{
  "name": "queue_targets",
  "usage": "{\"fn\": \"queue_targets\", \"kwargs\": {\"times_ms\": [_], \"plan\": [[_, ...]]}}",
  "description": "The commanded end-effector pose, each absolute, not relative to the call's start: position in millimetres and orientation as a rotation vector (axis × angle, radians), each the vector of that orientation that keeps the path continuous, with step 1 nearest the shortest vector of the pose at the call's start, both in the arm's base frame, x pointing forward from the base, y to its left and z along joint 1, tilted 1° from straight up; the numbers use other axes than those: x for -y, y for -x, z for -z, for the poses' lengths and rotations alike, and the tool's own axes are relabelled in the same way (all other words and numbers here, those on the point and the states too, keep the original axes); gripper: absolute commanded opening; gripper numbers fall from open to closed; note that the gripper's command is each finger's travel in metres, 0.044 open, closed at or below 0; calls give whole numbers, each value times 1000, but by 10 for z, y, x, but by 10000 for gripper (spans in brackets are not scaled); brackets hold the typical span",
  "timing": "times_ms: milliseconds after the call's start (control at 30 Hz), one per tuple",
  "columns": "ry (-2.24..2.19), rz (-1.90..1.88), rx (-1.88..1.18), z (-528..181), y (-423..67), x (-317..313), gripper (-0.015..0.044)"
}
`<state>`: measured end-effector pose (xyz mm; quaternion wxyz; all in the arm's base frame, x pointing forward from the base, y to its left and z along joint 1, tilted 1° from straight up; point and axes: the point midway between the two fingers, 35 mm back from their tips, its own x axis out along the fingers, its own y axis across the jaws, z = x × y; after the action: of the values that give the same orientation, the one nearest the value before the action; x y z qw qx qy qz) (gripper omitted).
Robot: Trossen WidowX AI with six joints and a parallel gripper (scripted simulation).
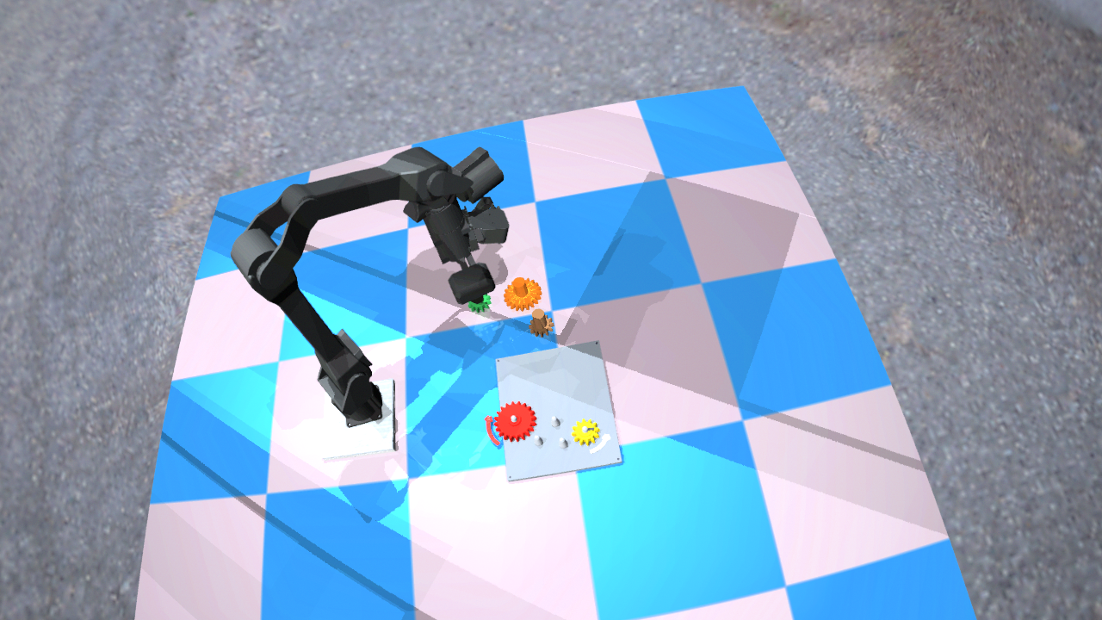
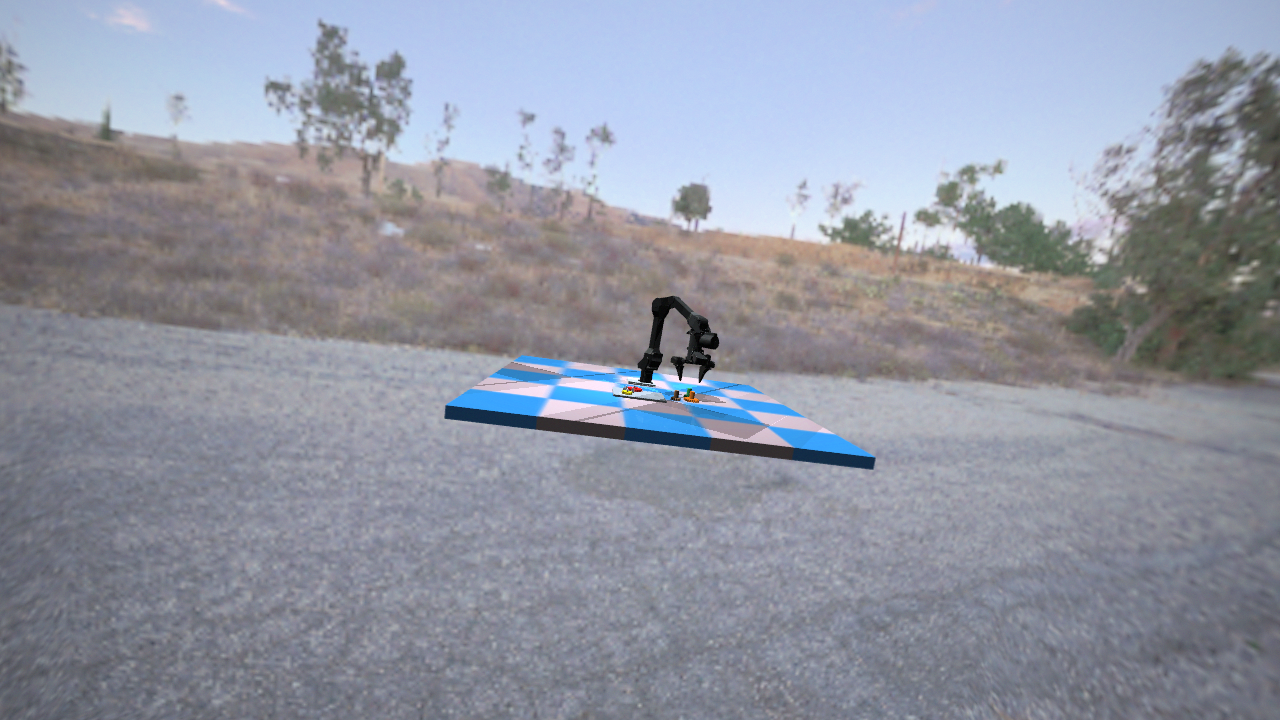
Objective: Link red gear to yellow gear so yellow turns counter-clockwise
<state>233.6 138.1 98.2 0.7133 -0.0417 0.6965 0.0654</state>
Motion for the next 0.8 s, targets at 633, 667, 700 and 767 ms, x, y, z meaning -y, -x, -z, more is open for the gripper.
{"fn": "queue_targets", "kwargs": {"times_ms": [633,667,700,767], "plan": [[91,-143,-1554,-647,-2343,-1425,440],[91,-143,-1554,-631,-2343,-1426,440],[91,-143,-1554,-615,-2343,-1426,440],[91,-143,-1554,-586,-2342,-1426,440]]}}
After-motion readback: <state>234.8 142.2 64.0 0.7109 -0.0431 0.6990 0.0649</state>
